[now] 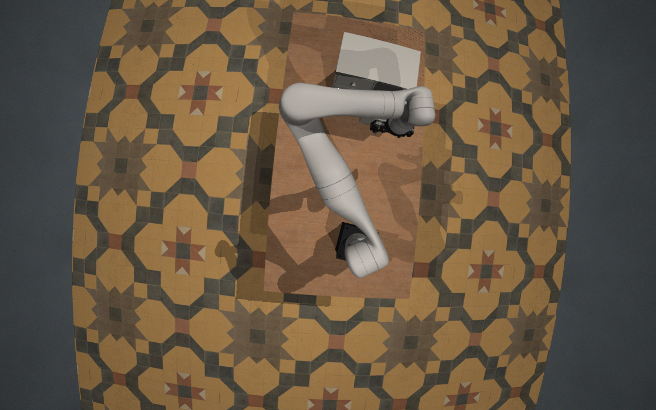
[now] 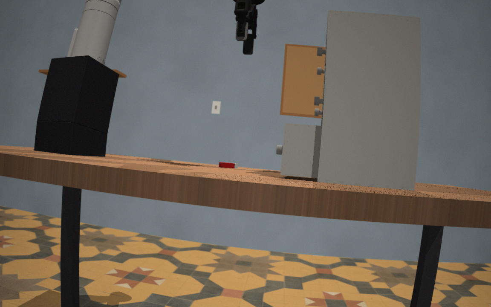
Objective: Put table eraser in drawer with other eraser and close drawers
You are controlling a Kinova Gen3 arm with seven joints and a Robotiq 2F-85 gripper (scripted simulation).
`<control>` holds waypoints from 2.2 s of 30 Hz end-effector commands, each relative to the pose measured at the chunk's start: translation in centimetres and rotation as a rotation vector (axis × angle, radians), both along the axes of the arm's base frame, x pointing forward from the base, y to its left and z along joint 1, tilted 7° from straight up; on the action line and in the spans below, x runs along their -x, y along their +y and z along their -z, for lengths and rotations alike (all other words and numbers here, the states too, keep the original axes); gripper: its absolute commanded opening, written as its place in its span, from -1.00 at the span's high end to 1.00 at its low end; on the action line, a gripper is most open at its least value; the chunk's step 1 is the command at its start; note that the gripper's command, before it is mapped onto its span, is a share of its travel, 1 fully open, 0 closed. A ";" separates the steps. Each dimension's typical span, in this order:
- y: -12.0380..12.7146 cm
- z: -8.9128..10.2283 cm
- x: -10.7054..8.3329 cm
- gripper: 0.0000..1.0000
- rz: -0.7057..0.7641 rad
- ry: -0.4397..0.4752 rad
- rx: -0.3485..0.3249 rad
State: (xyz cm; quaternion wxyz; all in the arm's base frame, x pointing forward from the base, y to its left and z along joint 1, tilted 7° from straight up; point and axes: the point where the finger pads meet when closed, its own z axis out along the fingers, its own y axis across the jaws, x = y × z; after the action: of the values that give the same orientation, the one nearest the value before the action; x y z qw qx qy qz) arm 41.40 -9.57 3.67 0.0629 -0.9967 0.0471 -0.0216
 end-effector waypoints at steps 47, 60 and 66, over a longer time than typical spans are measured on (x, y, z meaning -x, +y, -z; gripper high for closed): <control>-0.7 7.7 -7.6 -1.00 -0.174 -0.068 -0.011; -0.7 7.7 -7.6 -1.00 -0.174 -0.068 -0.011; -0.7 7.7 -7.6 -1.00 -0.174 -0.068 -0.011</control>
State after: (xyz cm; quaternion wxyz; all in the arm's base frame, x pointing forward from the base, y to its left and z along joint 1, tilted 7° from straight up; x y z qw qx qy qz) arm 48.90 -10.20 -4.08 0.0716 -0.9954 -0.0417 -0.0488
